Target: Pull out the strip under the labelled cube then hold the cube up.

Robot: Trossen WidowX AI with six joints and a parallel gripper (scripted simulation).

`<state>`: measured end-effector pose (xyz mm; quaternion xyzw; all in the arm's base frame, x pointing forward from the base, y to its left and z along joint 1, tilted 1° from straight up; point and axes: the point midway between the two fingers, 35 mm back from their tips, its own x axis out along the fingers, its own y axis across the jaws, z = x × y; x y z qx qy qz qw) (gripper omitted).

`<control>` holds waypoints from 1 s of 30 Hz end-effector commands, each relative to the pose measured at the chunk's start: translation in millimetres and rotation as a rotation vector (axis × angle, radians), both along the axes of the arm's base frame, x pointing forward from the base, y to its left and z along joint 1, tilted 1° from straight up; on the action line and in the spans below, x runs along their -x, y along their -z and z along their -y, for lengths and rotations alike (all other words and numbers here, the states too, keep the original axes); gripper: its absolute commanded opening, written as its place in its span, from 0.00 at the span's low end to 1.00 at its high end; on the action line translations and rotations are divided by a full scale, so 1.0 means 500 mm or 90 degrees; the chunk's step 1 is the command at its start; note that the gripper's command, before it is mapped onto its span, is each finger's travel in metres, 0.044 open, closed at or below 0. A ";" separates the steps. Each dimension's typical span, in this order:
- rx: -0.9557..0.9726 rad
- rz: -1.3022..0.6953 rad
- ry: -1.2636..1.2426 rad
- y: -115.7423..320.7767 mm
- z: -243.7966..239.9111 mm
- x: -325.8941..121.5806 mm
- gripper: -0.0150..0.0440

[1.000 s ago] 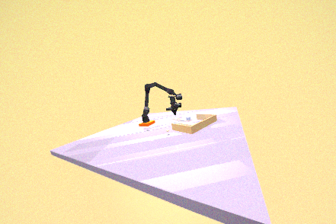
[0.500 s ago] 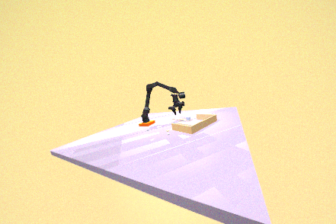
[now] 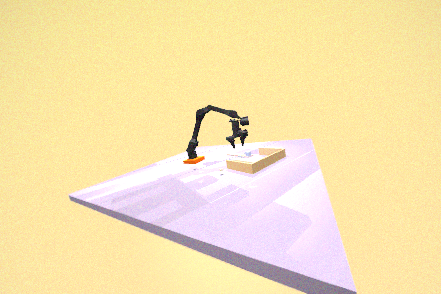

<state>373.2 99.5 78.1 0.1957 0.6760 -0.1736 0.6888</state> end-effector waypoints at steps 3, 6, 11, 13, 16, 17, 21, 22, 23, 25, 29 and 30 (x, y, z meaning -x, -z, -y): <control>0.003 -0.004 -0.003 -0.003 0.025 -0.038 1.00; 0.003 -0.003 -0.003 -0.006 0.036 -0.055 1.00; 0.004 -0.003 -0.003 -0.011 0.055 -0.083 1.00; 0.004 -0.002 -0.003 -0.012 0.063 -0.094 1.00; 0.004 -0.002 -0.003 -0.014 0.075 -0.111 1.00; 0.005 -0.002 -0.003 -0.014 0.079 -0.116 1.00; 0.005 -0.001 -0.003 -0.014 0.095 -0.137 1.00; 0.005 -0.001 -0.003 -0.014 0.099 -0.142 1.00; 0.005 -0.001 -0.003 -0.013 0.104 -0.147 1.00; 0.006 0.000 -0.003 -0.011 0.111 -0.156 1.00; 0.006 0.000 -0.003 -0.009 0.113 -0.158 0.91; 0.006 0.000 -0.003 -0.007 0.113 -0.158 0.87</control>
